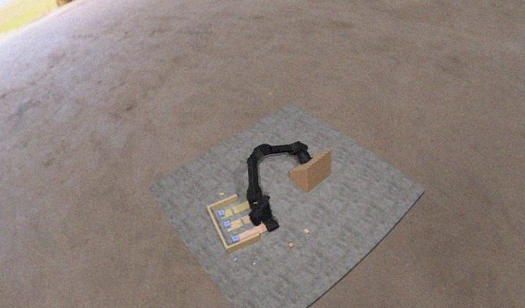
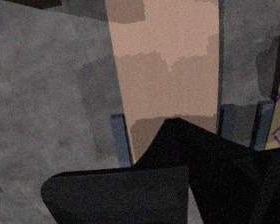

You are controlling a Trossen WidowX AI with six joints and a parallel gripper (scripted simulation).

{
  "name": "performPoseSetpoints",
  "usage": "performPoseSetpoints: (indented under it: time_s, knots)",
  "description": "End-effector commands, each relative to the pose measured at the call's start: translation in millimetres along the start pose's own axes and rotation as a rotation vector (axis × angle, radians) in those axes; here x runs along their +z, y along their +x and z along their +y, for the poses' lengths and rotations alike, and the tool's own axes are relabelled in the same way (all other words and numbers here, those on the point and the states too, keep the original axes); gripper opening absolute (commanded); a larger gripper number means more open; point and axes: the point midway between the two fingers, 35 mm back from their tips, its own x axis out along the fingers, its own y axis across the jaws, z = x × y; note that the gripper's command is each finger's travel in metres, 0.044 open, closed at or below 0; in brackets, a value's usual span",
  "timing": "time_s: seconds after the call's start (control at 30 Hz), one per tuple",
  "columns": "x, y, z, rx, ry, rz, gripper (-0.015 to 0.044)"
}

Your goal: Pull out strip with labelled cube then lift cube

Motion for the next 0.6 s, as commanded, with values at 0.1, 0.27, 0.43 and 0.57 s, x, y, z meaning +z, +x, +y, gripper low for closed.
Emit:
performPoseSetpoints:
  time_s: [0.1,0.27,0.43,0.57]
  knots:
    - [0.2,1.4,0.0,-0.002,-0.005,-0.002,0.0]
    - [0.4,1.8,0.0,-0.002,-0.005,-0.002,0.0]
    - [0.6,2.4,0.0,-0.002,-0.004,-0.002,0.0]
    - [0.8,2.8,0.0,-0.002,-0.004,-0.002,0.0]
